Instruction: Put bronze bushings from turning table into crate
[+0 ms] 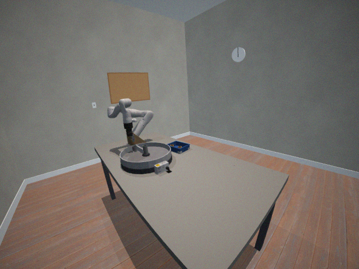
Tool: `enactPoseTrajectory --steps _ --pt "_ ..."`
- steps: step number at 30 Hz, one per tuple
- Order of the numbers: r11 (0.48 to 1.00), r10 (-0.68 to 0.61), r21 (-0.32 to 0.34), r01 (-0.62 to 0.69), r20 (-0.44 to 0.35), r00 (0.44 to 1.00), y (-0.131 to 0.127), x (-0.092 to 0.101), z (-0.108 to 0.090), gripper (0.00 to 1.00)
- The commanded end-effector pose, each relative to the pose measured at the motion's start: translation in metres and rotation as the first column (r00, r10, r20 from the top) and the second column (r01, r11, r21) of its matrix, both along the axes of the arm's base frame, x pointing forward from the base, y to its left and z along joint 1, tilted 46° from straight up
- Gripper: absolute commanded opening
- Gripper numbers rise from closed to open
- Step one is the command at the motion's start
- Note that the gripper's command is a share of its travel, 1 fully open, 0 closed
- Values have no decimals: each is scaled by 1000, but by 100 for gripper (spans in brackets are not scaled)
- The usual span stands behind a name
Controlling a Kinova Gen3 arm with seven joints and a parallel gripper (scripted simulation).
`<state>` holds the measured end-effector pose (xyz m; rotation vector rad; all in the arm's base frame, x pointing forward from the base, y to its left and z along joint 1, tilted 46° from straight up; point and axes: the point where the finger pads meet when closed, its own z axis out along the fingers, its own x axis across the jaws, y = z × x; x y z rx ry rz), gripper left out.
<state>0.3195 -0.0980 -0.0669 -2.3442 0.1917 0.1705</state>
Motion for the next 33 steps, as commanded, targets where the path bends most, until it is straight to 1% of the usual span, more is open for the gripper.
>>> enactPoseTrajectory --steps 1,5,17,22,33 --pt "1000 -1 -2 1 1 1000 -4 1 4 0" --pt "1000 -1 -2 1 1 1000 -18 2 17 0" --pt "1000 -1 -2 1 1 1000 -18 2 17 0" --pt "1000 -2 -2 2 1 1000 21 22 54 0" --pt "1000 -2 -2 2 1 1000 21 22 54 0"
